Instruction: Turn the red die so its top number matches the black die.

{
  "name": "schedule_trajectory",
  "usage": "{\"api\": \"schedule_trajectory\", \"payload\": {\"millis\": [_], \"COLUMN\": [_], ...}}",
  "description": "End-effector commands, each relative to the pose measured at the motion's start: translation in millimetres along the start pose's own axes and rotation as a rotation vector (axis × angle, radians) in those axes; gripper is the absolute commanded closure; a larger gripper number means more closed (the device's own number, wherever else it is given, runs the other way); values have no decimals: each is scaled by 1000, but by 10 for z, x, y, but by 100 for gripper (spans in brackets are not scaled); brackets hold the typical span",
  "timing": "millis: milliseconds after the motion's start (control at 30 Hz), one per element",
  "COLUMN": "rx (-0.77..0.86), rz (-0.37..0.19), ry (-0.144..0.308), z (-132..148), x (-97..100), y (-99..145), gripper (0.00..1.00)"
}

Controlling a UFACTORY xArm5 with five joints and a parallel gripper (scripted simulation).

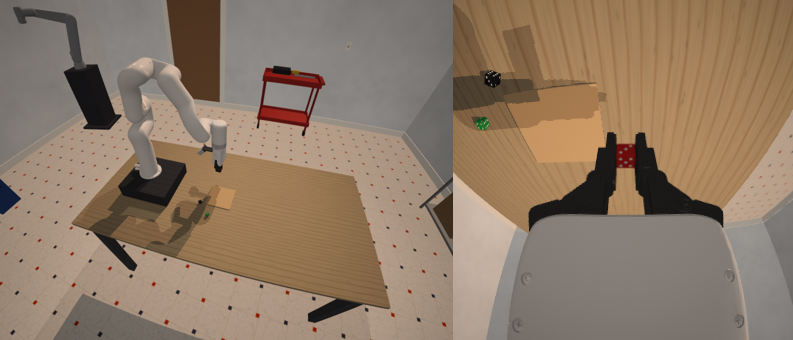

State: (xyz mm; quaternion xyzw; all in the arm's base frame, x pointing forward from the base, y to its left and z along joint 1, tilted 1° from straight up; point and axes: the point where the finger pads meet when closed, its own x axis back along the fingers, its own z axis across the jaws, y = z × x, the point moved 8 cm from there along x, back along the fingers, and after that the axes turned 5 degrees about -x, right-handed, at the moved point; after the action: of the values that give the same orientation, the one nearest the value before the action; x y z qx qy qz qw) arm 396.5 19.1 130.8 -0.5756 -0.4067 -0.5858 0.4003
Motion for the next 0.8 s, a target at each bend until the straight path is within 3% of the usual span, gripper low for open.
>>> {"api": "schedule_trajectory", "payload": {"millis": [0,500,600,767], "rx": [106,646,664,887], "rz": [-3,-3,-3,-3], "ry": [1,0,0,0], "z": [4,7,7,8], "x": [9,0,0,-4], "y": [13,36,36,45], "gripper": [89,89,89,89]}}
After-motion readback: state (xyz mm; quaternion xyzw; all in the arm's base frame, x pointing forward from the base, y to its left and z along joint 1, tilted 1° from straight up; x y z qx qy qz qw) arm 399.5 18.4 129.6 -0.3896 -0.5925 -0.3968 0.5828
